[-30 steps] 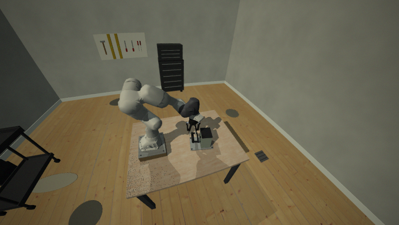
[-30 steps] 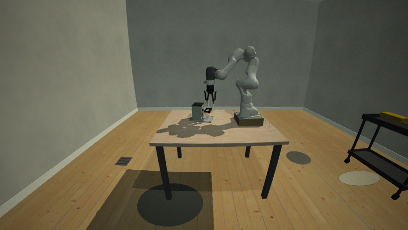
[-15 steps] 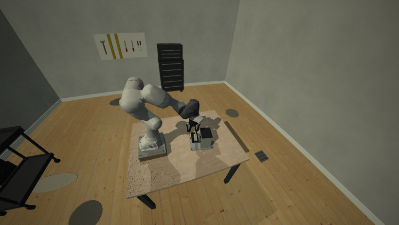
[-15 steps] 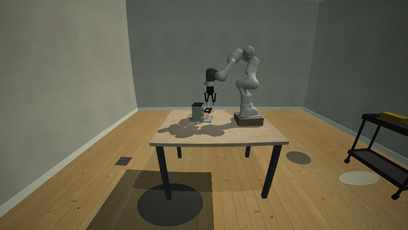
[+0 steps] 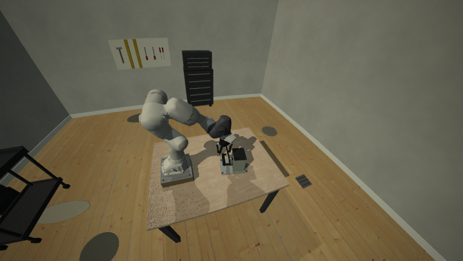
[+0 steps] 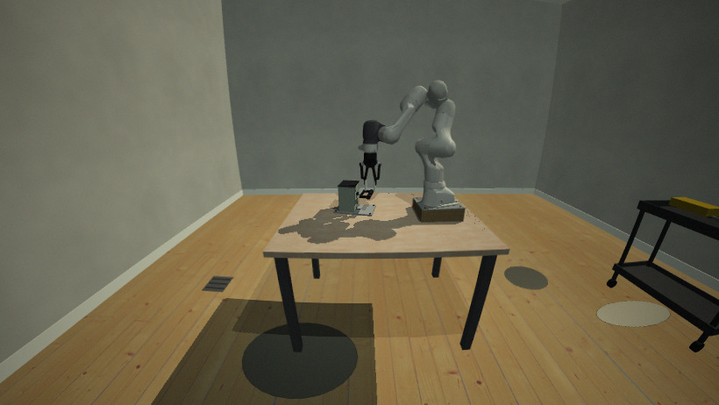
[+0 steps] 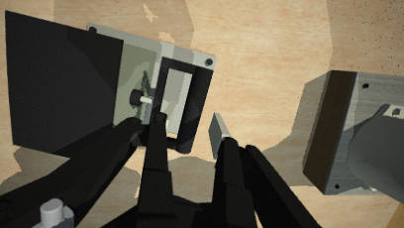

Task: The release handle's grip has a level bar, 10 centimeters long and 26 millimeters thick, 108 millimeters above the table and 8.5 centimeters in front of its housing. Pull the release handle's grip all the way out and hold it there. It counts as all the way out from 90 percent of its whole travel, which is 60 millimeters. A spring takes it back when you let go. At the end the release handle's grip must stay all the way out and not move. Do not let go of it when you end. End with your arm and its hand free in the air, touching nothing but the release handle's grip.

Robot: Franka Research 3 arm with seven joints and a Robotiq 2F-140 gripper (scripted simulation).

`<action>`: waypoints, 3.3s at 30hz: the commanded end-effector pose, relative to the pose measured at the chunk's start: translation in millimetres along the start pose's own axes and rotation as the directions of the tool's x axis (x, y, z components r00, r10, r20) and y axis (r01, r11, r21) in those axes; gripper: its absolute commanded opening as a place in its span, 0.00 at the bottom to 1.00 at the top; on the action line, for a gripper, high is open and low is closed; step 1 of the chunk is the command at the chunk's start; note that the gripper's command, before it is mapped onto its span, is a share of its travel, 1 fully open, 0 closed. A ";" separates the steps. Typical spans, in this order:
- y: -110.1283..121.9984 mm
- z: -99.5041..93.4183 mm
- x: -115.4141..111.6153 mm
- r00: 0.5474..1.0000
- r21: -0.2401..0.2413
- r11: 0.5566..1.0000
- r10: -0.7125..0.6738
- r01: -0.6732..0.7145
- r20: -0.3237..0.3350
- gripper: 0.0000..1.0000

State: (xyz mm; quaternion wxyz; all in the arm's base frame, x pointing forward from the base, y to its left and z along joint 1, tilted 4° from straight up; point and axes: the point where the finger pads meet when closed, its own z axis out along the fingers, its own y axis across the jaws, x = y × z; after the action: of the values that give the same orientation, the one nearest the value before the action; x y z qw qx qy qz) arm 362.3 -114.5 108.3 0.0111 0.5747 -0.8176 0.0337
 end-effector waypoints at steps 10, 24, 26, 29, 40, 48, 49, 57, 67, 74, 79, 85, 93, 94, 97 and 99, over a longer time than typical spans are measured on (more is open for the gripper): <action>-0.5 0.8 -0.3 1.000 0.003 1.000 -0.006 0.006 0.001 0.32; -0.5 0.8 -0.3 1.000 0.003 1.000 -0.006 0.006 0.001 0.32; -0.5 0.8 -0.3 1.000 0.003 1.000 -0.006 0.006 0.001 0.32; -0.5 0.8 -0.3 1.000 0.003 1.000 -0.006 0.006 0.001 0.32; -0.5 1.0 -0.3 1.000 0.002 1.000 -0.006 0.006 0.001 0.32; -0.5 4.5 -0.3 1.000 0.002 1.000 -0.006 0.006 0.001 0.32; -0.5 5.3 -0.3 1.000 0.003 1.000 -0.006 0.006 0.001 0.32; -0.5 12.4 -0.3 1.000 0.002 1.000 -0.006 0.006 0.001 0.32; -0.5 28.7 -0.3 1.000 0.002 1.000 -0.006 0.006 0.001 0.32; -0.6 37.1 -0.3 1.000 0.002 1.000 -0.006 0.006 0.001 0.32; -0.6 44.5 -0.4 1.000 0.002 1.000 -0.006 0.006 0.001 0.32; -0.6 50.3 -0.4 1.000 0.002 1.000 -0.006 0.006 0.001 0.32; -0.6 55.0 -0.4 1.000 0.002 1.000 -0.006 0.006 0.001 0.32; -0.6 55.3 -0.4 1.000 0.002 1.000 -0.006 0.006 0.001 0.32; -0.6 56.0 -0.3 1.000 0.002 1.000 -0.006 0.006 0.001 0.32; -0.6 56.2 -0.3 1.000 0.002 1.000 -0.006 0.006 0.001 0.32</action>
State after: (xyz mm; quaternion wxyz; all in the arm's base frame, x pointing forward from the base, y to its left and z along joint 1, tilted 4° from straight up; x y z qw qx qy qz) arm 362.4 -118.7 52.8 0.0136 0.5739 -0.8181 0.0340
